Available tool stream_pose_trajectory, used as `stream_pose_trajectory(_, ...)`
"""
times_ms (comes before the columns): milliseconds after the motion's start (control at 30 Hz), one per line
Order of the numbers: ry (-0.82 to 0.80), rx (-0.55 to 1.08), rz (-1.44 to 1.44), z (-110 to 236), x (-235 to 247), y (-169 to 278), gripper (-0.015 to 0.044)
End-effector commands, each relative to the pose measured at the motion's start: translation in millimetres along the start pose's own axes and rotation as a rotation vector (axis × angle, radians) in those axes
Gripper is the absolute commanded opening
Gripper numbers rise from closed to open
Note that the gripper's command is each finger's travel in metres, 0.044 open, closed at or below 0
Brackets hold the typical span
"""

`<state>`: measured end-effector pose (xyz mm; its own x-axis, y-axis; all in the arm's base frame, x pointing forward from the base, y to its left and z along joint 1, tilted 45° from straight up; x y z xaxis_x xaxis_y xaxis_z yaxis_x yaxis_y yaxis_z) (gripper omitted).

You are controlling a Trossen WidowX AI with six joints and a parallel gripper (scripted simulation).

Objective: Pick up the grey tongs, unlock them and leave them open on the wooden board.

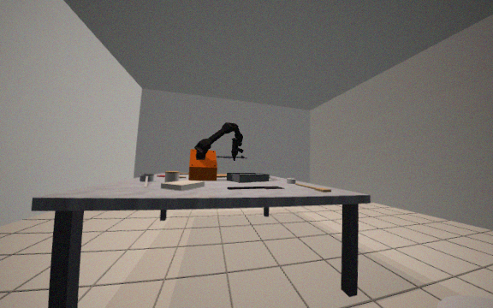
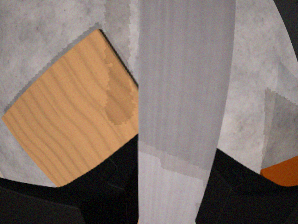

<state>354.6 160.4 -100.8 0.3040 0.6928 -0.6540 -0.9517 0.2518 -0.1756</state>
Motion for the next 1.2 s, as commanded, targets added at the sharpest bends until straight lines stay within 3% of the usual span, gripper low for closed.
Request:
stream_pose_trajectory(0, -0.018, -0.004, 0.126, 6.3, 25.5, 28.9, -0.0150)
stream_pose_trajectory(567, 0.000, 0.002, 0.569, -2.3, 88.3, 150.8, -0.0150)
stream_pose_trajectory(900, -0.001, -0.009, 0.588, -3.5, 90.7, 156.2, -0.0150)
stream_pose_trajectory(1167, -0.048, -0.162, 0.619, -7.1, 100.9, 162.7, -0.0150)
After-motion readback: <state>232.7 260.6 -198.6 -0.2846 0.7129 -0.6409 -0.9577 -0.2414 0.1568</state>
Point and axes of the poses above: the point midway between the two fingers, 35 mm back from their tips, its own z axis back along the fingers, its own x axis across the jaws, y = z × x, the point moved 3 cm from there along z, back along the fingers, and after that the axes turned 3 degrees about z, right-handed, at the moved point
